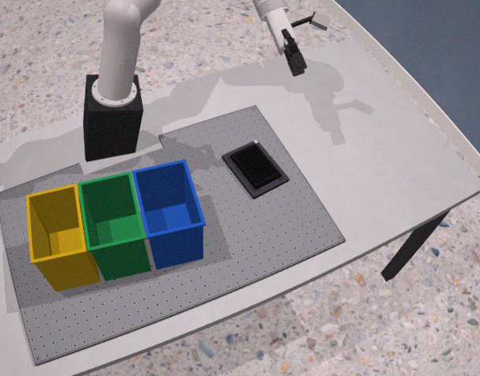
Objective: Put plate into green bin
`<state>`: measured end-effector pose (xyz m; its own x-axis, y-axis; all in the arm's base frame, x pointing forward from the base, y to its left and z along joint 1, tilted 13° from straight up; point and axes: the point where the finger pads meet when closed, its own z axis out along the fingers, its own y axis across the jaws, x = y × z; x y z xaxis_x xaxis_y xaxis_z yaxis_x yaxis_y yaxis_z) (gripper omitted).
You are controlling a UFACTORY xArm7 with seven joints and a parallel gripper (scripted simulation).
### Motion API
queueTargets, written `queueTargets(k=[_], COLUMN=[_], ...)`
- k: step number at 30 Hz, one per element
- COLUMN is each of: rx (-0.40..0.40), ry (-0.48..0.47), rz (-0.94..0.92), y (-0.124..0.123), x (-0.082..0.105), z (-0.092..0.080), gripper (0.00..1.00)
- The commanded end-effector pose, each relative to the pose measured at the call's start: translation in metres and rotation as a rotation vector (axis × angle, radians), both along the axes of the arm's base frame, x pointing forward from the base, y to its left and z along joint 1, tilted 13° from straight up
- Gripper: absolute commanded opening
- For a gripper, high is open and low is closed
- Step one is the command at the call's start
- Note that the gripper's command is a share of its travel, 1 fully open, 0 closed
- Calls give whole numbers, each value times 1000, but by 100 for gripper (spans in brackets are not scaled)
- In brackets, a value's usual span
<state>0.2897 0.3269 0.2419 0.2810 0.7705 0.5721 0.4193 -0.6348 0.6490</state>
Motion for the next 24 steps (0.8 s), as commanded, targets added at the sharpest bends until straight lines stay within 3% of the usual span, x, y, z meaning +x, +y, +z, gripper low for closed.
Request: queueTargets(k=[1,8,10,24], rx=[9,36,36,182], ry=[70,217,217,575], rz=[-65,-191,-191,-450], y=[-12,-37,-37,-80], x=[5,11,11,12], z=[-9,-29,-29,-73], gripper=[100,100,100,100])
